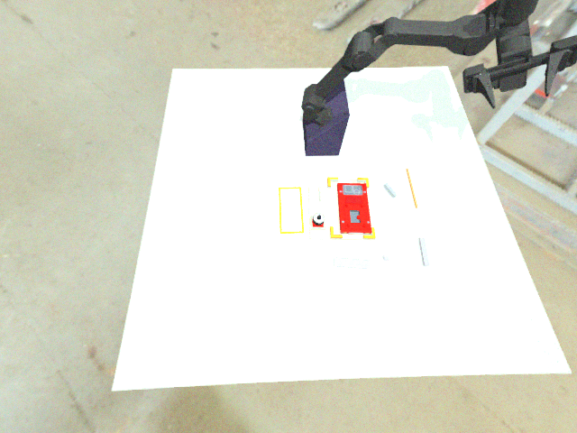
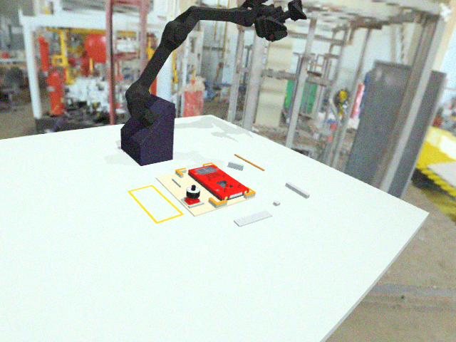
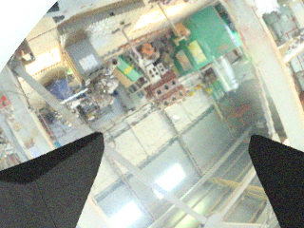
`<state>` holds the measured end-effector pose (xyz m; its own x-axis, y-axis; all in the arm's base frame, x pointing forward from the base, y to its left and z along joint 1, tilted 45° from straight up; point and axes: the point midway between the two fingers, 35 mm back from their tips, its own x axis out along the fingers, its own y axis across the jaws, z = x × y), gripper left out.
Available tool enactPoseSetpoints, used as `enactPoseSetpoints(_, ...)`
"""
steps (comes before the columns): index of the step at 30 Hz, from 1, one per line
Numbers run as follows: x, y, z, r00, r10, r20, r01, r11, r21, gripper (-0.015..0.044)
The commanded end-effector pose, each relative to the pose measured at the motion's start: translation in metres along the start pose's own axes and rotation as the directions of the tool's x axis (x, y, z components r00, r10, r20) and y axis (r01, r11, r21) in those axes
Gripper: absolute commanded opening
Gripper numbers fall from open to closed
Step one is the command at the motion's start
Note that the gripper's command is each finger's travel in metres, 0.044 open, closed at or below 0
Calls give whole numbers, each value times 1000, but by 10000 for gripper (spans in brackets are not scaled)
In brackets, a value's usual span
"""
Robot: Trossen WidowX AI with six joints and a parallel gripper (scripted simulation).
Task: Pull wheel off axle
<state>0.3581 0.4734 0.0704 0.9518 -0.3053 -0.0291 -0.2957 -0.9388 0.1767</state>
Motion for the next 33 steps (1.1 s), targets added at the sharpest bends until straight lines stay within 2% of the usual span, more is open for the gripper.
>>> enactPoseSetpoints(1, 2, 0, 1, 1000, -1, 2, 1, 1000, 8, 374)
enactPoseSetpoints(4, 26, 6, 10, 1000, -3, 24, 0, 992, 129, 300)
enactPoseSetpoints(10, 76, 33, 16, 996, 36, 80, -67, 896, 439, 300)
enactPoseSetpoints(15, 111, 51, 25, 989, 30, 144, -123, 707, 696, 300)
enactPoseSetpoints(19, 129, 67, 30, 983, 49, 179, -174, 589, 789, 300)
enactPoseSetpoints(26, 174, 122, 46, 950, 128, 286, -307, 189, 933, 300)
enactPoseSetpoints(33, 203, 179, 62, 897, 207, 390, -346, -220, 912, 300)
